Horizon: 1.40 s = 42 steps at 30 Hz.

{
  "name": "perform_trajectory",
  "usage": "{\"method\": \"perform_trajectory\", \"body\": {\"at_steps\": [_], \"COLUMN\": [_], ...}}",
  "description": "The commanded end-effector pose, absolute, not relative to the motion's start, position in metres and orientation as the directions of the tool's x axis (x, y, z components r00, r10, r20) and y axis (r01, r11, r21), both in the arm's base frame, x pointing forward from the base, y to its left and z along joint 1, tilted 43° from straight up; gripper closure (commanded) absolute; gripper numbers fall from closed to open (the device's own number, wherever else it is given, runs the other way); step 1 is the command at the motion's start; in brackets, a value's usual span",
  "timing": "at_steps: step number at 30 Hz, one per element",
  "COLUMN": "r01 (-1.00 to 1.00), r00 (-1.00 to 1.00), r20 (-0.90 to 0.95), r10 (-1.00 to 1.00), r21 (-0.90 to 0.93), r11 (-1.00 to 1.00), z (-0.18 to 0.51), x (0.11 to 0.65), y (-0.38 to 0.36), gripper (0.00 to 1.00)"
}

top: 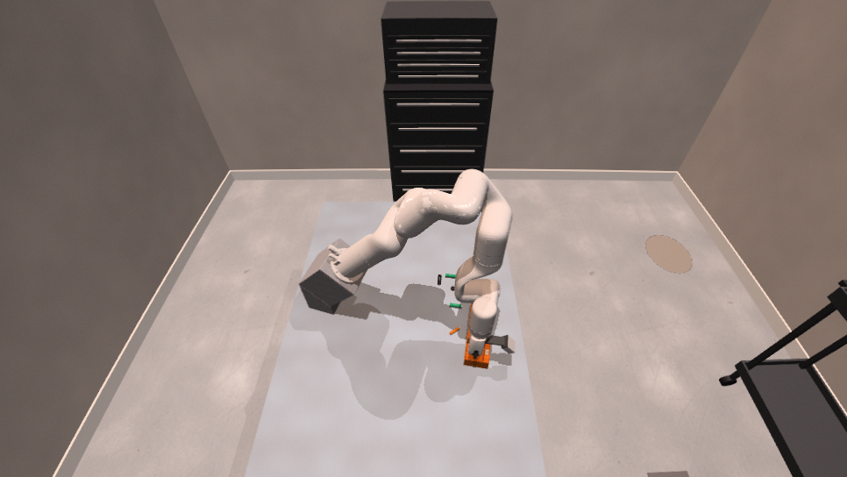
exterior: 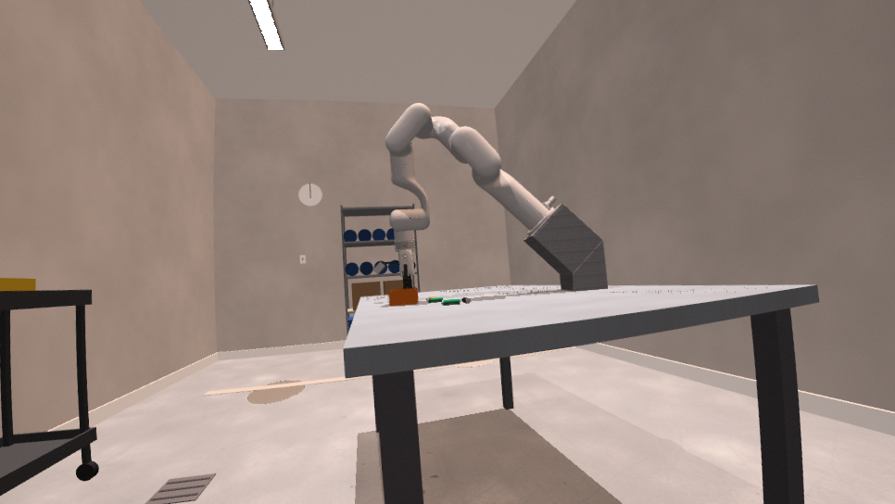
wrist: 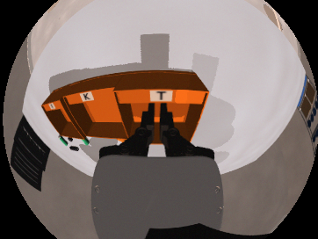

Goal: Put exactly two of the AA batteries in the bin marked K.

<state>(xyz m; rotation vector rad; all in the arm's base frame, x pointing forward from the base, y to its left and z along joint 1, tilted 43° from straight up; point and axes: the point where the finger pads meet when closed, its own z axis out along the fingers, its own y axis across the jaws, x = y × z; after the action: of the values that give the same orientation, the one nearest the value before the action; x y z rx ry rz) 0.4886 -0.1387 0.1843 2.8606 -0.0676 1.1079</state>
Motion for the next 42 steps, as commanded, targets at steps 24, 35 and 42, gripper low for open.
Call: {"method": "perform_trajectory", "body": {"at_steps": [24,35,42], "r01": [-0.068,-0.068,-0.068], "r00": [0.737,0.737,0.737], "r20": [0.676,0.676,0.676], "r10": [-0.014,-0.014,-0.014], "r21": [0.053,0.053,0.053], "r11": [-0.996,-0.996,-0.996], "z": [0.192,0.203,0.212], "x": [0.483,0.473,0.465], "y": [-0.138,-0.137,-0.136], "gripper": [0.93,0.93,0.93]}}
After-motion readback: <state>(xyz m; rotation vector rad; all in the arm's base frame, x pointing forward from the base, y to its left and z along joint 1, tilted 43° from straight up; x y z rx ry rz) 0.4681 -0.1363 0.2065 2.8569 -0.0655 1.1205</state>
